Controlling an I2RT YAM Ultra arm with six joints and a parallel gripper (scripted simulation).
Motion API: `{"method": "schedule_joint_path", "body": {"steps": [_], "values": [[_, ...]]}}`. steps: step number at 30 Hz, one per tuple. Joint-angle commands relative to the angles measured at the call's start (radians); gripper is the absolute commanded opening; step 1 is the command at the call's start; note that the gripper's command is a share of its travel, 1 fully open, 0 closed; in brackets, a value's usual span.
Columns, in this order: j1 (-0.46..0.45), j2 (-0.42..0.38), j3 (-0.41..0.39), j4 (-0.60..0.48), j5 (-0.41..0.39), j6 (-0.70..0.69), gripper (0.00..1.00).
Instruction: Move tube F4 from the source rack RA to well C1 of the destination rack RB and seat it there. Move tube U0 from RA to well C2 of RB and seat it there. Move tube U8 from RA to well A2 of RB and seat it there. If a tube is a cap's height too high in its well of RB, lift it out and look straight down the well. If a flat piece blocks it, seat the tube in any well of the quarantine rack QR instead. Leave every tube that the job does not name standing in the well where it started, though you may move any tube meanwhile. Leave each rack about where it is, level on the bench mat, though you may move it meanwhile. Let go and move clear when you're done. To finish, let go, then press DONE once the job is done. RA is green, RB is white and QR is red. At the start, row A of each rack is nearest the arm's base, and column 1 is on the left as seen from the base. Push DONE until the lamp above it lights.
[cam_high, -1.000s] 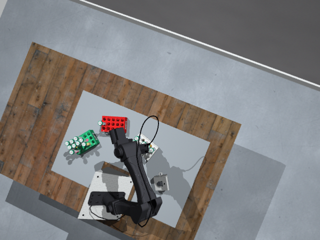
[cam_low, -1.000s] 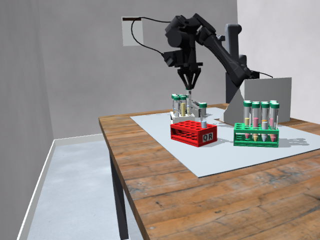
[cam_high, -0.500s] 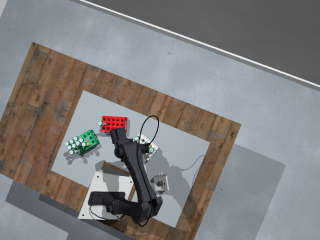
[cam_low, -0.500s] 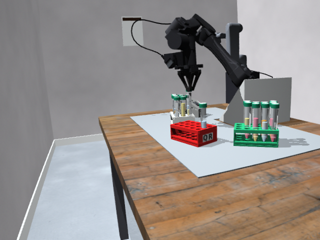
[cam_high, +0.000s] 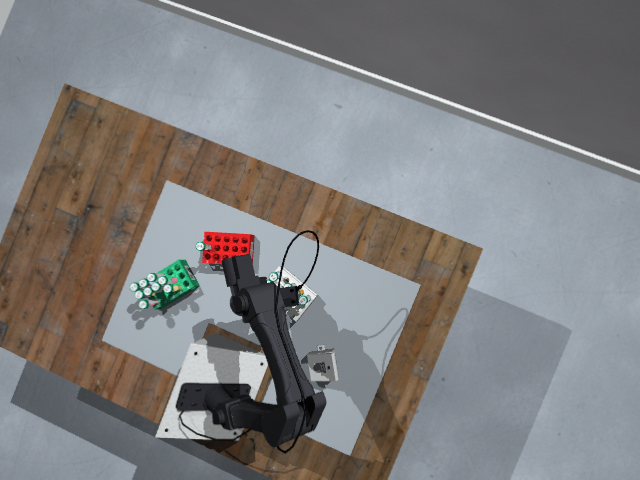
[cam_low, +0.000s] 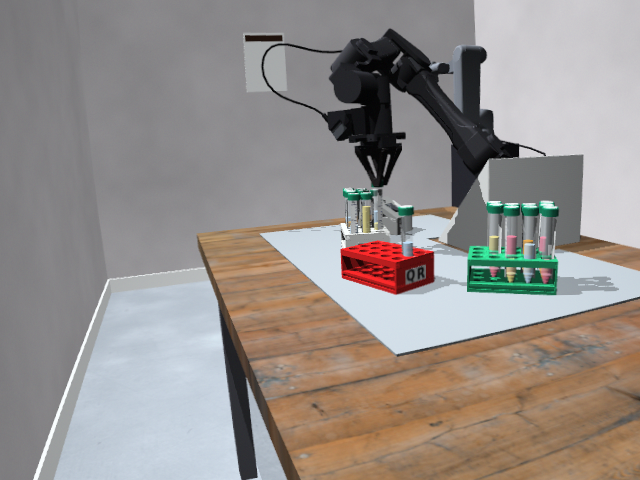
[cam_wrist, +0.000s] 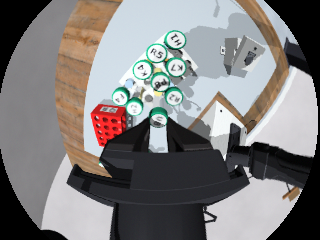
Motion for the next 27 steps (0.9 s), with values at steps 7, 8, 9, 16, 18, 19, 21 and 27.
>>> {"method": "schedule_joint_path", "body": {"steps": [7, 8, 9, 16, 18, 19, 21, 27], "values": [[-0.004, -0.034, -0.03, 0.034, 0.027, -0.023, 0.0], [-0.002, -0.034, -0.031, 0.036, 0.027, -0.024, 0.0], [-0.002, -0.034, -0.031, 0.036, 0.027, -0.024, 0.0], [-0.011, -0.036, -0.042, 0.05, 0.029, -0.032, 0.0], [-0.007, -0.037, -0.046, 0.054, 0.03, -0.034, 0.0], [-0.009, -0.037, -0.047, 0.057, 0.03, -0.035, 0.0], [-0.018, -0.037, -0.051, 0.062, 0.031, -0.038, 0.0], [-0.016, -0.037, -0.057, 0.071, 0.033, -0.043, 0.0]]}}
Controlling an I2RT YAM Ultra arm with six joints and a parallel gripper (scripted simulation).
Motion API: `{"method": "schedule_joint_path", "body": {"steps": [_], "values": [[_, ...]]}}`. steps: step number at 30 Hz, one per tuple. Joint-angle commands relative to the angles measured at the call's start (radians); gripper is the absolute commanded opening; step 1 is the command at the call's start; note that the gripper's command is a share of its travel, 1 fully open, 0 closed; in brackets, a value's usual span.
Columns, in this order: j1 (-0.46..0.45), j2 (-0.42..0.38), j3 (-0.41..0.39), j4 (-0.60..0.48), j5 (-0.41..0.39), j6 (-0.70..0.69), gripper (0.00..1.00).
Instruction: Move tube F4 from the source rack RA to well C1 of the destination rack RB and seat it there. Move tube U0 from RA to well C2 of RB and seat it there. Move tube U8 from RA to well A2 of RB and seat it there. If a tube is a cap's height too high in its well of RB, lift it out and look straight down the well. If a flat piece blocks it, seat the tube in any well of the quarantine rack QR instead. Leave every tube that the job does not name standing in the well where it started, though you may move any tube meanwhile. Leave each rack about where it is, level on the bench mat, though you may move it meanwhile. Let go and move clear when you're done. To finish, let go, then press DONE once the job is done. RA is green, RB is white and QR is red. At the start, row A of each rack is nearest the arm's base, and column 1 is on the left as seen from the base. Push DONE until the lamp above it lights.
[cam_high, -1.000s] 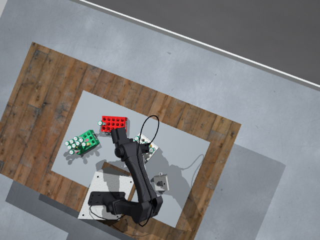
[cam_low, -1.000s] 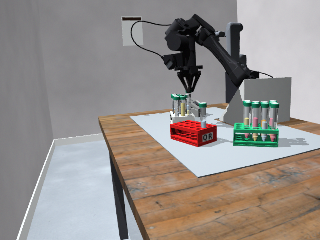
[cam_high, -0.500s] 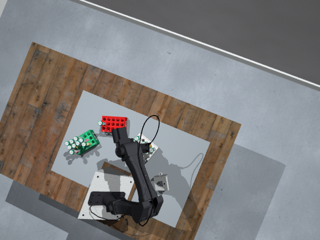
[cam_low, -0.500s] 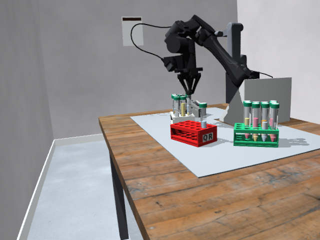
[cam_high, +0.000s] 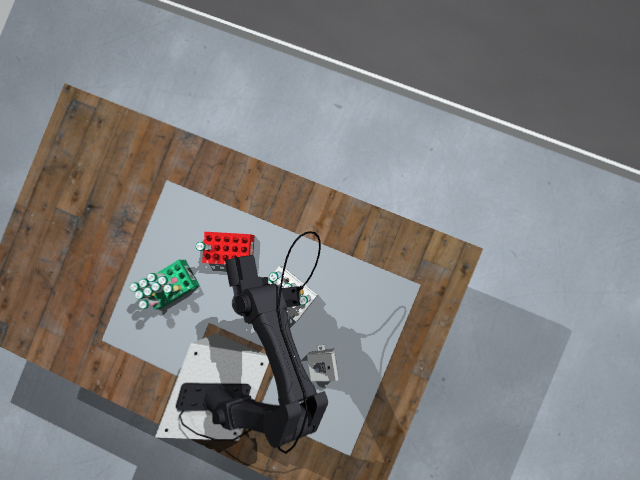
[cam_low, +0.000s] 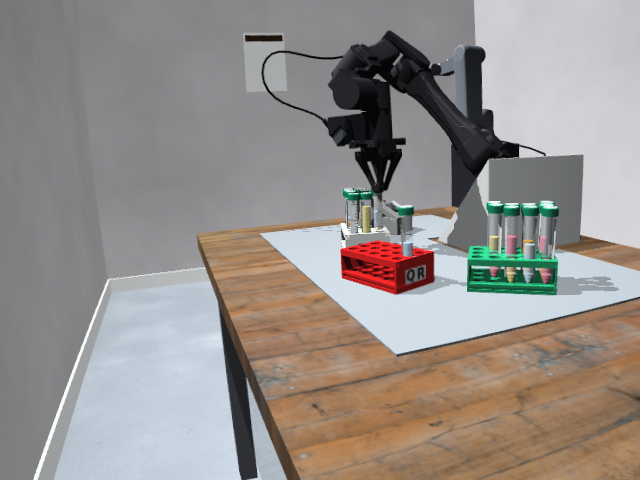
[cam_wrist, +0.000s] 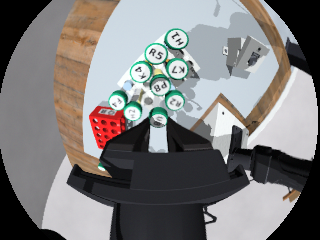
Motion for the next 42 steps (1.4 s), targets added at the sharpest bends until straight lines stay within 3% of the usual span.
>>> {"method": "schedule_joint_path", "body": {"steps": [1, 23, 35, 36, 42], "values": [[0.009, -0.026, -0.005, 0.017, 0.025, -0.012, 0.0], [-0.017, -0.027, -0.049, 0.064, 0.032, -0.037, 0.0], [-0.015, -0.01, -0.032, 0.055, 0.024, -0.032, 0.0], [-0.015, -0.01, -0.032, 0.055, 0.024, -0.032, 0.24], [-0.015, -0.01, -0.032, 0.055, 0.024, -0.032, 0.24]]}}
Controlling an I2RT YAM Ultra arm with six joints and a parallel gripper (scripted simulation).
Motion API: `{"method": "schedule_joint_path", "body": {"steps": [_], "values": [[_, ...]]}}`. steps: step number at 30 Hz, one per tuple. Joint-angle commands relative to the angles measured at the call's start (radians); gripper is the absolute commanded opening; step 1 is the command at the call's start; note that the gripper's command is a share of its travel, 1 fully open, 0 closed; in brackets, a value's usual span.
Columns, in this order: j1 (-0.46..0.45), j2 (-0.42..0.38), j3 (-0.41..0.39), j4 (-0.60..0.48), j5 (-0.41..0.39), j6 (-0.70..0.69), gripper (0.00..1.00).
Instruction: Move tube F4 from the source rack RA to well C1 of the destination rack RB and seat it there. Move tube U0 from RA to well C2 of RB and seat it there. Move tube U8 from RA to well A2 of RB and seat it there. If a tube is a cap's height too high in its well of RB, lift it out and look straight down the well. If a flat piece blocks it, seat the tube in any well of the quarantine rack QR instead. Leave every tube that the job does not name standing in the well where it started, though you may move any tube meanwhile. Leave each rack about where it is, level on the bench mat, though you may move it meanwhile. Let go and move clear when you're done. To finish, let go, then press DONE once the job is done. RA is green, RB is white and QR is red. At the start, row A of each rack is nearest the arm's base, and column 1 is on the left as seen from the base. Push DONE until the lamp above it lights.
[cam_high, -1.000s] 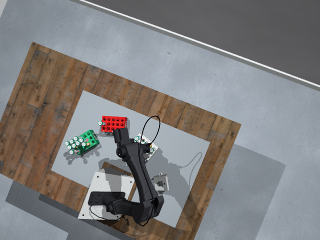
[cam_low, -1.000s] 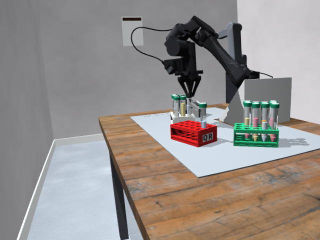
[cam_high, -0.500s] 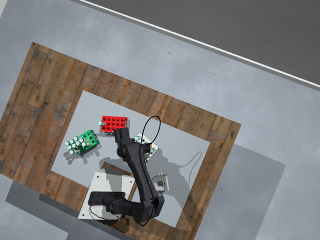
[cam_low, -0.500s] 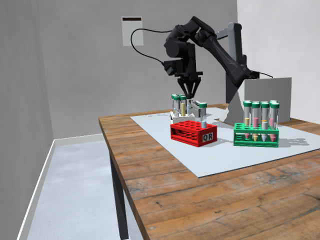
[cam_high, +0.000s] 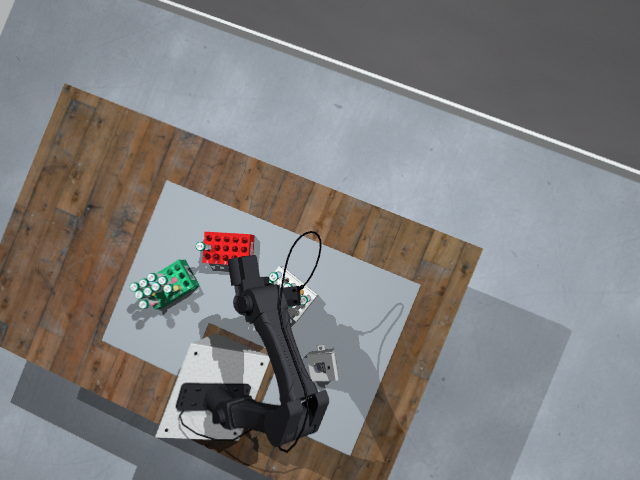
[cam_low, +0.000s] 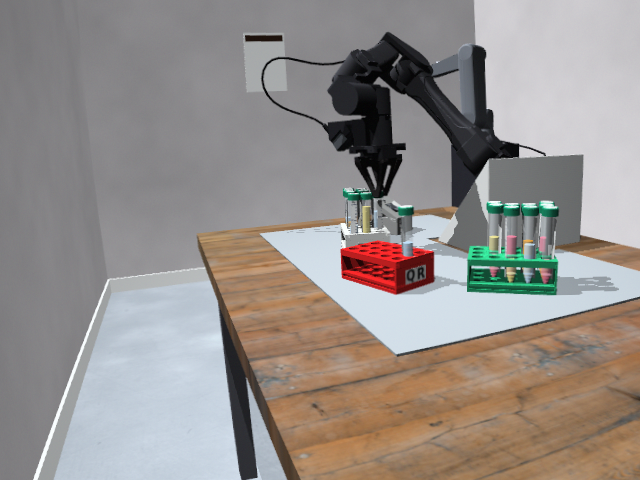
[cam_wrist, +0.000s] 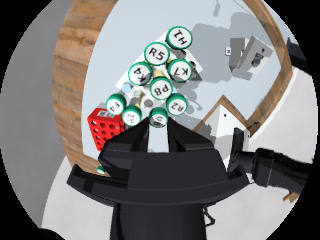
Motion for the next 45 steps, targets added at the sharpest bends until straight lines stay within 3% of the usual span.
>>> {"method": "schedule_joint_path", "body": {"steps": [1, 3, 4, 21, 27, 32, 36, 45], "values": [[0.006, -0.01, -0.001, 0.006, 0.015, -0.004, 0.24], [0.006, -0.01, -0.001, 0.006, 0.015, -0.004, 0.24], [0.006, -0.01, -0.001, 0.006, 0.015, -0.004, 0.3], [0.006, -0.01, -0.001, 0.006, 0.015, -0.004, 0.3], [0.037, -0.029, 0.047, -0.05, 0.015, 0.027, 0.3], [0.067, 0.007, 0.089, -0.109, -0.013, 0.062, 0.3], [0.092, -0.029, 0.109, -0.154, -0.023, 0.092, 0.3], [0.127, -0.028, 0.166, -0.241, -0.035, 0.133, 0.3]]}}
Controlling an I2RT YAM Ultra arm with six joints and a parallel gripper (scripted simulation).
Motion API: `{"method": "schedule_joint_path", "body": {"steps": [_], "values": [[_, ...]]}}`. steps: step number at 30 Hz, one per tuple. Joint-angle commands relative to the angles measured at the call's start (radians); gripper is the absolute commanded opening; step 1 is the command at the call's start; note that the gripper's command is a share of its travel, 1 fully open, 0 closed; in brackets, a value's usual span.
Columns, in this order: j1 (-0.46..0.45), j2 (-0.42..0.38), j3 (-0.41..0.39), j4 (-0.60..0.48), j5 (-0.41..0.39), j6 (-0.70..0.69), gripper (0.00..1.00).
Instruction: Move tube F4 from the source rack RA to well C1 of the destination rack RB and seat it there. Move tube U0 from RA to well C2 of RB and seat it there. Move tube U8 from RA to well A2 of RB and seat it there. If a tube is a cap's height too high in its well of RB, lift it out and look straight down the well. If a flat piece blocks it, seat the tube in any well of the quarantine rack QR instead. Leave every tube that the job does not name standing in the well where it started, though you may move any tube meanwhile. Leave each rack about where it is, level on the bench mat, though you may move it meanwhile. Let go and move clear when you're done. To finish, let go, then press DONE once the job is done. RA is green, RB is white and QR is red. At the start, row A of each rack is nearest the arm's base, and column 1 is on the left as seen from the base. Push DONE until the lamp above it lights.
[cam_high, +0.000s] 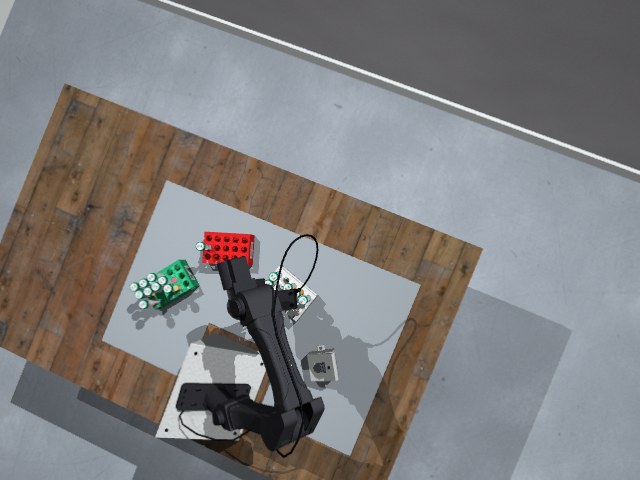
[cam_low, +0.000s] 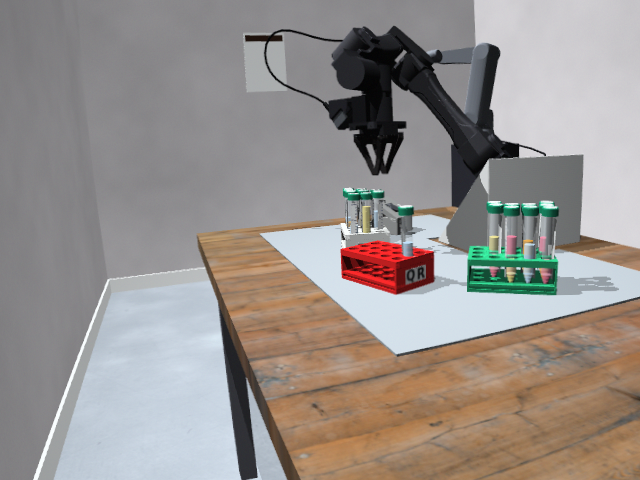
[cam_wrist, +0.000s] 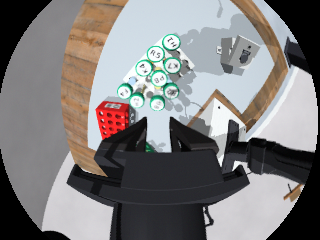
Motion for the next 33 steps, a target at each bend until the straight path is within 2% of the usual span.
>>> {"method": "schedule_joint_path", "body": {"steps": [1, 8, 15, 22, 32, 33], "values": [[0.042, -0.002, 0.059, -0.077, -0.01, 0.033, 0.3], [0.081, 0.028, 0.129, -0.156, -0.027, 0.077, 0.3], [0.08, 0.002, 0.13, -0.16, -0.019, 0.079, 0.3], [0.077, 0.043, 0.15, -0.162, -0.011, 0.069, 0.3], [0.075, 0.031, 0.155, -0.164, -0.009, 0.061, 0.3], [0.064, 0.029, 0.135, -0.152, -0.017, 0.066, 0.3]]}}
